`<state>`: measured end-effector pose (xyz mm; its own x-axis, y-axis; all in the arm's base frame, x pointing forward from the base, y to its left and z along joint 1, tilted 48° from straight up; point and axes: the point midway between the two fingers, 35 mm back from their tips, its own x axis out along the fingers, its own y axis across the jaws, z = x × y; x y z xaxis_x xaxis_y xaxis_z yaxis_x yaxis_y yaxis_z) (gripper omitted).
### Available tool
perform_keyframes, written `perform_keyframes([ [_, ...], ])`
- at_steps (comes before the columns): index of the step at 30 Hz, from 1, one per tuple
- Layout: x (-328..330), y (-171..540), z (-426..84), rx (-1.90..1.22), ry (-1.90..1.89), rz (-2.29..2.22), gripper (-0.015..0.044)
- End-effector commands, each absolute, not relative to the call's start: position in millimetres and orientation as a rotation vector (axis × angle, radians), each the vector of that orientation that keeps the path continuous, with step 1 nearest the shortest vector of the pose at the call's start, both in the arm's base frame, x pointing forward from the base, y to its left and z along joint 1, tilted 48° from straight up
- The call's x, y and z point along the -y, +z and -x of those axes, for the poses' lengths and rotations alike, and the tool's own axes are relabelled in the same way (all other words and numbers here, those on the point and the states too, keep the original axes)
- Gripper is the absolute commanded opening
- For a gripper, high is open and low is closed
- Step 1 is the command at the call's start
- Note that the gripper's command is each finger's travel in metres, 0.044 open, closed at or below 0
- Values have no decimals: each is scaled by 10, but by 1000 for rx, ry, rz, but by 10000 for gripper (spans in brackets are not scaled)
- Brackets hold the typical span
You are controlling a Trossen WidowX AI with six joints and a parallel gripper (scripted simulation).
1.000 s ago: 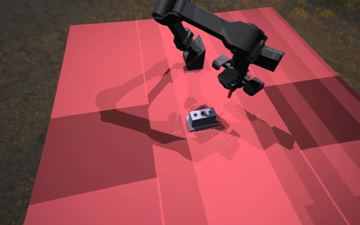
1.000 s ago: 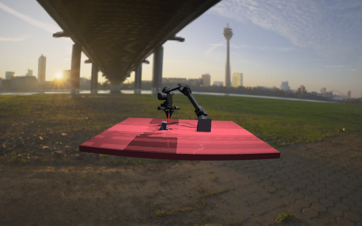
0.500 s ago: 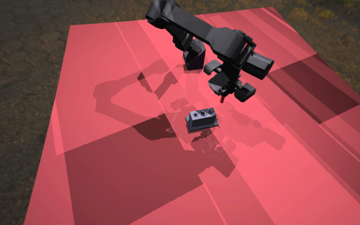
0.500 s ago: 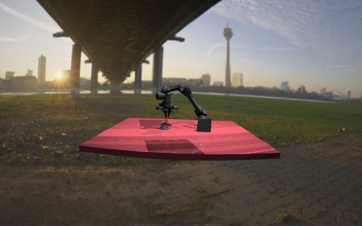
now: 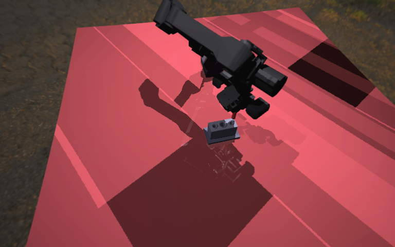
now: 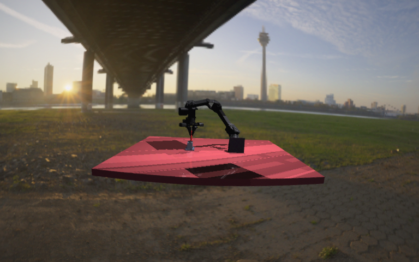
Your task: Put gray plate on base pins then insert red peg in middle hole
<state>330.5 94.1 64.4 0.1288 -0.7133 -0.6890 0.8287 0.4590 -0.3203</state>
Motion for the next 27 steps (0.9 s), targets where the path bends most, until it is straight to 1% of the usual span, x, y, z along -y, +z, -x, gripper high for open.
perform_keyframes([
  [1,-896,744,-3356,-892,-1119,-150,0],
  [11,-720,935,-3458,-881,-1123,-135,0],
  [27,-716,938,-3472,-881,-1123,-135,0],
])
